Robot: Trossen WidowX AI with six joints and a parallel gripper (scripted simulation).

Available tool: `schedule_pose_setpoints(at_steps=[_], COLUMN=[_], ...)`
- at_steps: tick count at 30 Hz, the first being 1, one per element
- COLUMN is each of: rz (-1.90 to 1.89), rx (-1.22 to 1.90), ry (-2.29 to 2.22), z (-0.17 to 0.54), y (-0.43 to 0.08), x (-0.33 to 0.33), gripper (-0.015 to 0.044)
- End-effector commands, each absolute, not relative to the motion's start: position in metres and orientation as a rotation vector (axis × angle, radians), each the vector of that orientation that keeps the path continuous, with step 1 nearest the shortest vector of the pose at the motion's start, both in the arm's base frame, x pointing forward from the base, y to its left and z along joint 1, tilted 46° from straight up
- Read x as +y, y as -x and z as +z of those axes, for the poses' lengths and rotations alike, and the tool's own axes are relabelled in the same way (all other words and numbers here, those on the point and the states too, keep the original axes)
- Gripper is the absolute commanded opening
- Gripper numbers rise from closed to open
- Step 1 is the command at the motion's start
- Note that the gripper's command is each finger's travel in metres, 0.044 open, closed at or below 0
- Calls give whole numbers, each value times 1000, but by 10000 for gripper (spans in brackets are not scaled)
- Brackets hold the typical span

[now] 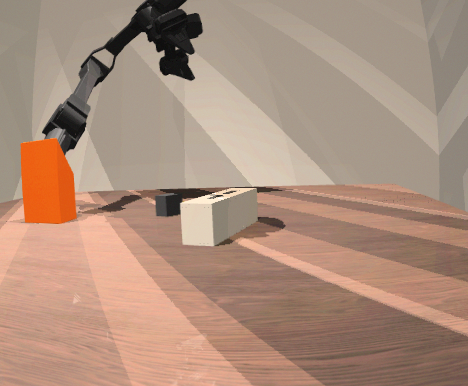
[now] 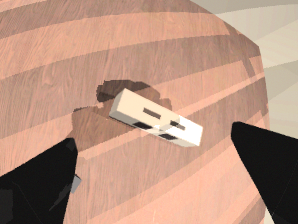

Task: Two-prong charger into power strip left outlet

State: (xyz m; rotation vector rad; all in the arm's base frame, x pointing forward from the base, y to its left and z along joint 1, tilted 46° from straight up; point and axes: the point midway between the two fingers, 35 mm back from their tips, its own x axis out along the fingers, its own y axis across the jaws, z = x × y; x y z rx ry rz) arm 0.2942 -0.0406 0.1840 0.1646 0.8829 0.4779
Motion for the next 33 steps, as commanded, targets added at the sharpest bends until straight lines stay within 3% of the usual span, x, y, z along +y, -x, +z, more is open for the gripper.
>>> schedule_pose_setpoints(at_steps=[1, 33], rz=[558, 1225], rx=[907, 963], ry=[-123, 266], z=[169, 73], y=[-296, -259], x=[-26, 91], gripper=[440, 440])
